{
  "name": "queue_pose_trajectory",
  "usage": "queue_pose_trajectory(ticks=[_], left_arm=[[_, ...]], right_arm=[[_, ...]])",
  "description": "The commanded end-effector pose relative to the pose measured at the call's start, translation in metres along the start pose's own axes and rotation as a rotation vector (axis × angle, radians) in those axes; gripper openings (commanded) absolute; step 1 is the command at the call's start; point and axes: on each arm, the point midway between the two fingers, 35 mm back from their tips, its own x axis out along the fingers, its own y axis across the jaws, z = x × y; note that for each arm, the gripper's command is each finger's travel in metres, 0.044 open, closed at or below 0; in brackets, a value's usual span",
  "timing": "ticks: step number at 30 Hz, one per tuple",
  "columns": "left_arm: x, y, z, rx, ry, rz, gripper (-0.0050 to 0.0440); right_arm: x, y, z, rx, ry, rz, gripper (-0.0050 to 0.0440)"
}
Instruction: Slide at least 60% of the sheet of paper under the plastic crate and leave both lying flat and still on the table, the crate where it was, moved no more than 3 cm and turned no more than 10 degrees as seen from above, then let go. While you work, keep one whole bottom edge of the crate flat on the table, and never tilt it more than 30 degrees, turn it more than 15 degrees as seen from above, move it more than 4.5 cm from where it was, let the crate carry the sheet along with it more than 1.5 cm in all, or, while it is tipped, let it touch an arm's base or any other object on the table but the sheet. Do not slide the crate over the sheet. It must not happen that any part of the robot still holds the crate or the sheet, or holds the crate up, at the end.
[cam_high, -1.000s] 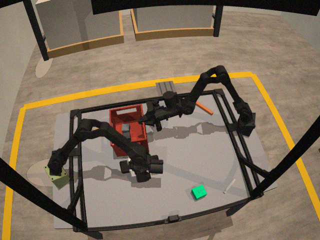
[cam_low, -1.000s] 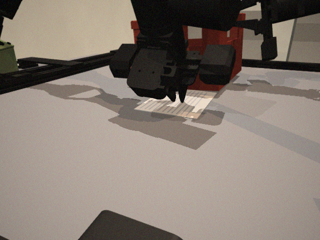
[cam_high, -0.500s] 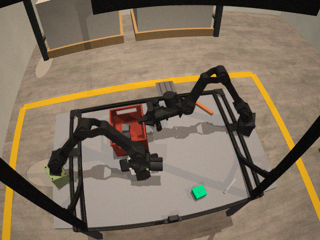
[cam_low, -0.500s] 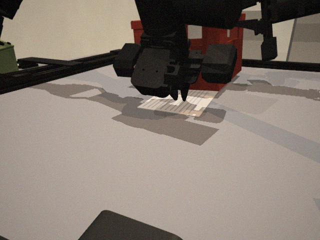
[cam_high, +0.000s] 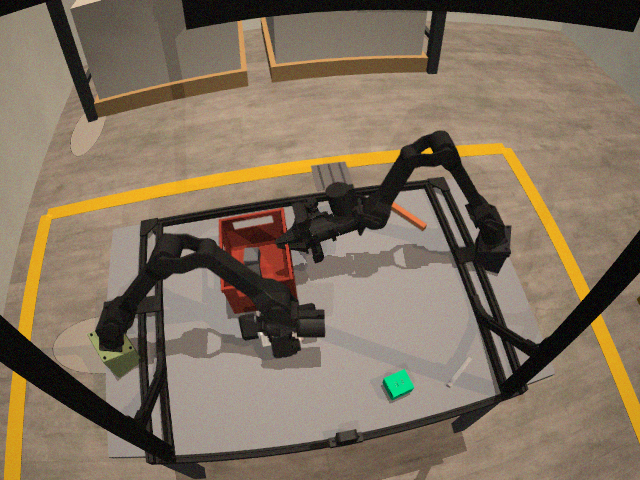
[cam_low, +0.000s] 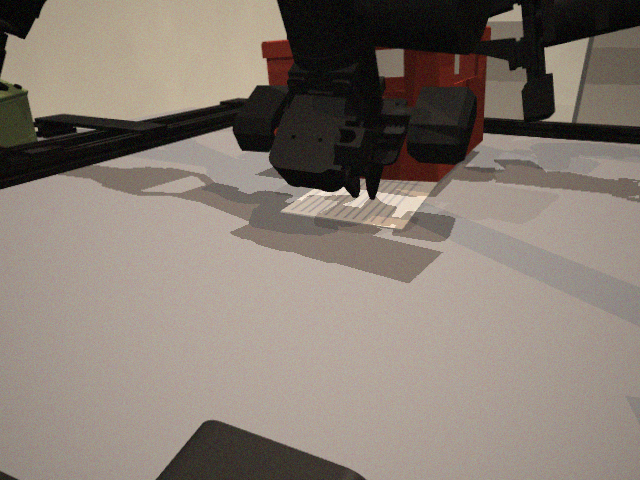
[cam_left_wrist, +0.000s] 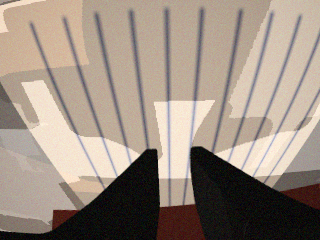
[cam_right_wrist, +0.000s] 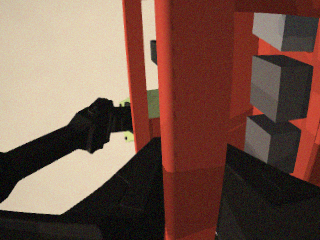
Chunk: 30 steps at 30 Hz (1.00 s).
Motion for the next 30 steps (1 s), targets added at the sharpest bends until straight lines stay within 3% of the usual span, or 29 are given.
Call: queue_pose_trajectory(ticks=[1,22,30], left_arm=[[0.009,-0.005,-0.004,0.0,-0.003,-0.02,0.006],[0.003,0.0,-0.005,0.0,-0.002,-0.02,0.006],[-0.024,0.0,-0.021,0.0,-0.002,-0.02,0.006]], right_arm=[[-0.001,0.021,0.001,-0.003,-0.002,0.052,0.0],[-0.001,0.021,0.001,-0.003,-0.002,0.052,0.0],[-0.001,0.021,0.001,-0.003,-0.002,0.052,0.0]])
